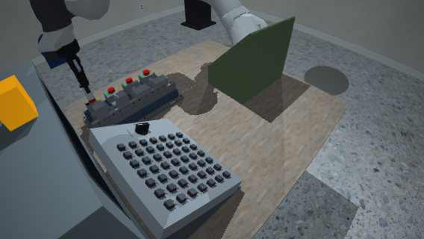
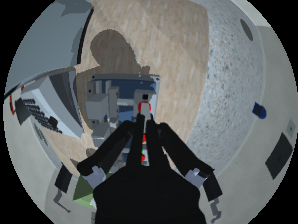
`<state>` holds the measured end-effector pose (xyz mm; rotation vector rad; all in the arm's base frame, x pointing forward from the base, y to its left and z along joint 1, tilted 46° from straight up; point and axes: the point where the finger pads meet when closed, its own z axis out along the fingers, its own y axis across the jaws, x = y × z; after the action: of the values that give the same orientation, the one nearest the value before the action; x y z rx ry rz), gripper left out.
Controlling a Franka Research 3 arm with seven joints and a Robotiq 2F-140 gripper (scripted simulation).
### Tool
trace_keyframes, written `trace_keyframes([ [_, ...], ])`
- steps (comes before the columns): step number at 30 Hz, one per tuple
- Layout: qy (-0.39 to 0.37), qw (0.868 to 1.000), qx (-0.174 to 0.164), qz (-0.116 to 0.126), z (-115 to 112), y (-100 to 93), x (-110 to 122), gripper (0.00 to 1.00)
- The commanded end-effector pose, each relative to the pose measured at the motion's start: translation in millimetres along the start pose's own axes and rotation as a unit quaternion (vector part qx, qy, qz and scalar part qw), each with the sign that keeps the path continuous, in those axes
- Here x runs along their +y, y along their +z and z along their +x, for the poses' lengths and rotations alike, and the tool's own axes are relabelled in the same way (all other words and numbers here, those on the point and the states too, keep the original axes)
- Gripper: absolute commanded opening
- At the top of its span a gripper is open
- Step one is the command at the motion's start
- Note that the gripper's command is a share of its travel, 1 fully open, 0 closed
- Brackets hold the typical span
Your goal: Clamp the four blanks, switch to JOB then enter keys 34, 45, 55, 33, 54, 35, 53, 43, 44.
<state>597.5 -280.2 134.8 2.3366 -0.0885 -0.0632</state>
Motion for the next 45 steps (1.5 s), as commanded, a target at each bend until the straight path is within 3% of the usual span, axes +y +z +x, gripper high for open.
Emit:
trace_keyframes([
  [1,-0.003,1.0,0.0,0.0,-0.4,3.8,-0.6,0.0],
  [45,-0.003,1.0,0.0,0.0,-0.4,-1.6,-0.6,0.0],
])
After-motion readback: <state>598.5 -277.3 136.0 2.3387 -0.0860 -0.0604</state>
